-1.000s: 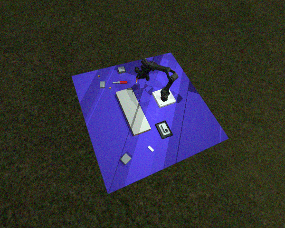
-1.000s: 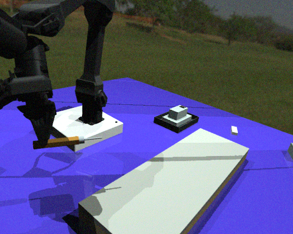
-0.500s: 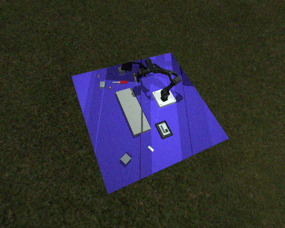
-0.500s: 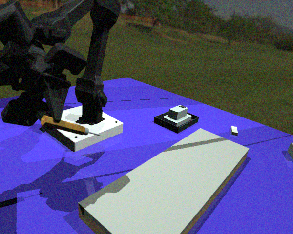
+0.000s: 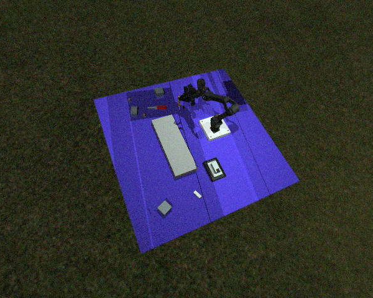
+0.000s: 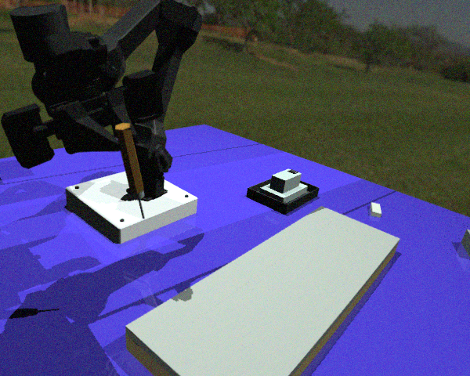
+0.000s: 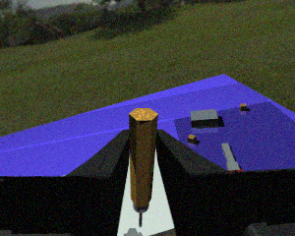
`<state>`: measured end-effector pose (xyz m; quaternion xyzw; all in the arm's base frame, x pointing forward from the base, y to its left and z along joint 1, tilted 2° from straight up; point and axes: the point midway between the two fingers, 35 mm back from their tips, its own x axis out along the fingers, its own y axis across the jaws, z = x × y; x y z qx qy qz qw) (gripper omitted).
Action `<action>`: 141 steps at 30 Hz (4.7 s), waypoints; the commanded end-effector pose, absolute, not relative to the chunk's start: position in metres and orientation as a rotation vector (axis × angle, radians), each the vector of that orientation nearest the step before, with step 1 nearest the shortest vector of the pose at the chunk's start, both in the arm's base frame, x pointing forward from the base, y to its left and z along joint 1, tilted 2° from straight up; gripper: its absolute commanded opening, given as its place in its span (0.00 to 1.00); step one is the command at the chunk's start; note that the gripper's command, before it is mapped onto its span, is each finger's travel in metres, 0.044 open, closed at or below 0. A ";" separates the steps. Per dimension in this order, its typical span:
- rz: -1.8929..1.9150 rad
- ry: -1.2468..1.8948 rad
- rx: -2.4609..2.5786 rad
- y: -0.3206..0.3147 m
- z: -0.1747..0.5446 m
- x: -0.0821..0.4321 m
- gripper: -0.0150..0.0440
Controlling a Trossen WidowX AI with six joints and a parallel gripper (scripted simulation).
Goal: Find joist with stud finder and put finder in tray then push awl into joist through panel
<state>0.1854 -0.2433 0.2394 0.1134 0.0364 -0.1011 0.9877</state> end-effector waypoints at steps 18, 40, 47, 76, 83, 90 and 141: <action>0.036 0.095 0.113 -0.198 0.224 0.250 0.25; 0.370 0.084 0.005 -0.106 0.205 0.317 0.25; 0.477 0.073 -0.025 -0.070 0.199 0.330 0.25; 0.669 0.045 -0.077 -0.002 0.183 0.345 0.25; 0.669 0.045 -0.077 -0.003 0.179 0.345 0.25; 0.669 0.045 -0.077 -0.003 0.175 0.346 0.25; 0.669 0.046 -0.077 -0.004 0.141 0.347 0.25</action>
